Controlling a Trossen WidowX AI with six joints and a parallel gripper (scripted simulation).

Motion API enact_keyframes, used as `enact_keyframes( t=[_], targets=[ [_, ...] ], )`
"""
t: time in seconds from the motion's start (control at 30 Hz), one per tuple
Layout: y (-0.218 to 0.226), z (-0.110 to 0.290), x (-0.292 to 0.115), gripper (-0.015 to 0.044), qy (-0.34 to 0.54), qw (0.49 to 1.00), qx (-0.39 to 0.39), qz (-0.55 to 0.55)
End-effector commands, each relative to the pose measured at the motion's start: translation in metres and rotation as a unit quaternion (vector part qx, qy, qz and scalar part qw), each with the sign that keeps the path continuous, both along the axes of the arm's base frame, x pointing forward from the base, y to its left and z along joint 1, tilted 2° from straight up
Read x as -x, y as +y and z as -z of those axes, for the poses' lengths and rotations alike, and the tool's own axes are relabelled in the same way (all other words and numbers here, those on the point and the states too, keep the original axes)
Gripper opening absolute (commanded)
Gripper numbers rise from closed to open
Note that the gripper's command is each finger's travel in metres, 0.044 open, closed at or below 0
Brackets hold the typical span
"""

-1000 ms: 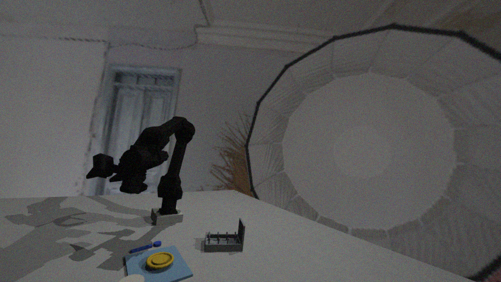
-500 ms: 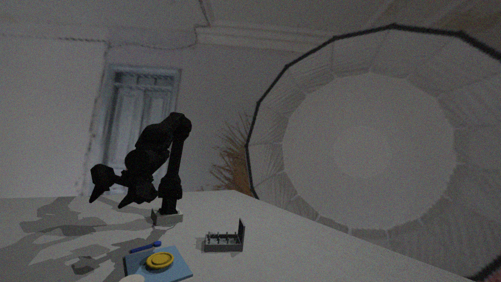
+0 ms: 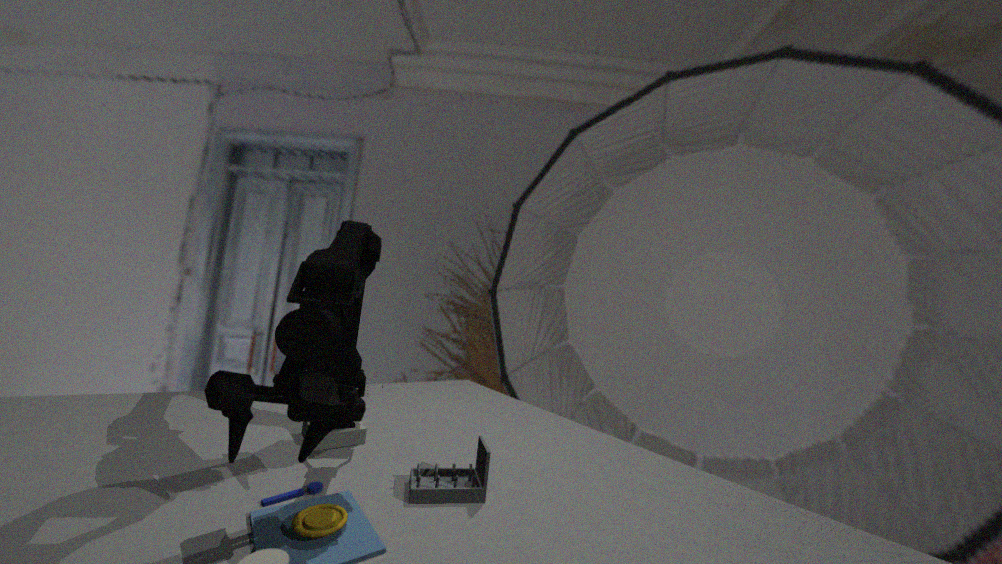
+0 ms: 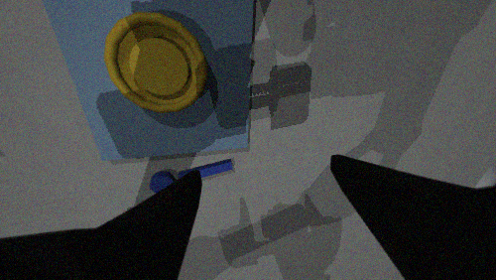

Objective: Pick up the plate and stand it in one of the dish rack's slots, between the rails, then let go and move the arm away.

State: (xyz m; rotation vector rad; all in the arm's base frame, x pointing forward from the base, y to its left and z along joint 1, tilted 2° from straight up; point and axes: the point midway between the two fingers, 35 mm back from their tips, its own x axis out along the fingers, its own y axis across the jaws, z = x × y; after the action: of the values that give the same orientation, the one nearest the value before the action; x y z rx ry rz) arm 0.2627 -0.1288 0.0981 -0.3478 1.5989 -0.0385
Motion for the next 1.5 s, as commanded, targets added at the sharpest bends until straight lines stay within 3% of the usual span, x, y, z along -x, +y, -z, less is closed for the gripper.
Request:
enact_keyframes(
  t=[0.0,0.23,1.47],
  targets=[
    [0.020,0.006,-0.019,0.0400,-0.023,0.998,-0.045,0.023],
    [0.059,0.012,-0.046,0.0400,-0.051,0.989,-0.121,0.061],
    [0.056,0.064,-0.049,0.0400,-0.051,0.989,-0.121,0.061]
  ],
)
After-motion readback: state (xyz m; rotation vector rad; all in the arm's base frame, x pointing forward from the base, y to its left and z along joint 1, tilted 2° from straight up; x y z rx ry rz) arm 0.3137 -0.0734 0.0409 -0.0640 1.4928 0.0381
